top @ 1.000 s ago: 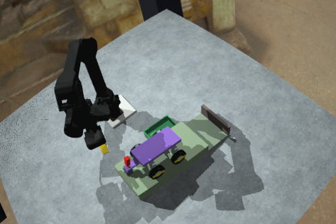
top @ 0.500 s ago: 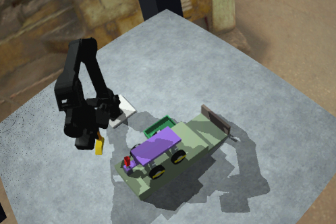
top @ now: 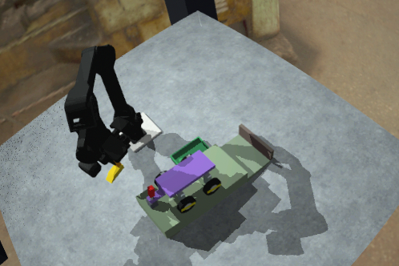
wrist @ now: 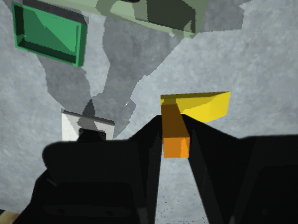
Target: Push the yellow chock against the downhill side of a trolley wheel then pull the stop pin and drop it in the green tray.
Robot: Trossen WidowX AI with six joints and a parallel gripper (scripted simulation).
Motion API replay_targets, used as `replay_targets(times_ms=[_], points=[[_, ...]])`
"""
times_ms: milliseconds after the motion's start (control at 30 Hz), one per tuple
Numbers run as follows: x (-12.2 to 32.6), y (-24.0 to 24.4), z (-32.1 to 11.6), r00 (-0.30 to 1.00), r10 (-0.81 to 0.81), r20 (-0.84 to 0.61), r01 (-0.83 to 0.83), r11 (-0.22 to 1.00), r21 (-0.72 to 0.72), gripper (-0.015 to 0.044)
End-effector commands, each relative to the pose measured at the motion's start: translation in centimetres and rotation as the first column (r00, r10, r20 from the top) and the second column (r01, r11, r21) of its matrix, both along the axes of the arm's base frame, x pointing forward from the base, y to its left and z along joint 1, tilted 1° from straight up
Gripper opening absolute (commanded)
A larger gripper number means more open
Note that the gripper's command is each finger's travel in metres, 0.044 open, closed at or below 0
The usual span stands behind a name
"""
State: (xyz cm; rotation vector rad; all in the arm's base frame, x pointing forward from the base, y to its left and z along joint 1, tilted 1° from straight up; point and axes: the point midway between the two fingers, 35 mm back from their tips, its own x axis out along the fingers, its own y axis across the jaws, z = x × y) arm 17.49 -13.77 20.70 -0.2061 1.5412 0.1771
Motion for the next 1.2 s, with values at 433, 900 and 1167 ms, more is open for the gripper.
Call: replay_targets(times_ms=[433,900,1167], points=[[0.1,0.2,0.0,0.950,-0.311,0.002,0.311,0.950,0.010,0.0000],[1.9,4.8,-0.1,0.950,-0.312,0.003,0.312,0.950,0.015,0.0000],[3.0,7.4,-0.2,0.950,-0.312,0.003,0.312,0.950,0.018,0.0000]])
